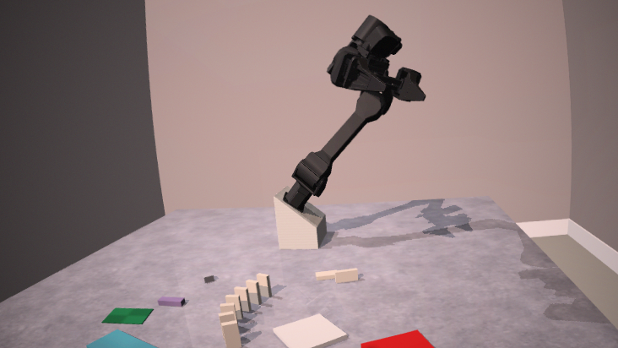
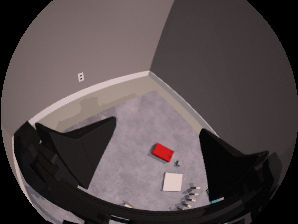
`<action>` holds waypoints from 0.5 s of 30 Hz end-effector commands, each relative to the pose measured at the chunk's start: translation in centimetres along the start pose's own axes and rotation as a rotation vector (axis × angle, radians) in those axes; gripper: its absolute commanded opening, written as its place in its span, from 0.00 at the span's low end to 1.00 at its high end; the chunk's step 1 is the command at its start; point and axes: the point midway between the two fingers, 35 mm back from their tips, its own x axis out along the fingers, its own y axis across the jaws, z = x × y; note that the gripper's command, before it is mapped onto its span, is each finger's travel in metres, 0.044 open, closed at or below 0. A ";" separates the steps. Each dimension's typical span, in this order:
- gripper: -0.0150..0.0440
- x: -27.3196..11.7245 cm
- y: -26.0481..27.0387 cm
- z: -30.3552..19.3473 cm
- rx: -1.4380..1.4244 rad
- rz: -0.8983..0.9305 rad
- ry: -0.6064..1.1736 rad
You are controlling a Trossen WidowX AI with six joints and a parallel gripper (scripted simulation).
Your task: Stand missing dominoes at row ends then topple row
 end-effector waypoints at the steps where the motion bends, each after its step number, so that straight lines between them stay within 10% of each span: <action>1: 1.00 0.5 -2.6 -5.2 0.326 -0.079 0.113; 15: 1.00 -1.6 -4.2 -26.7 1.448 -0.582 0.613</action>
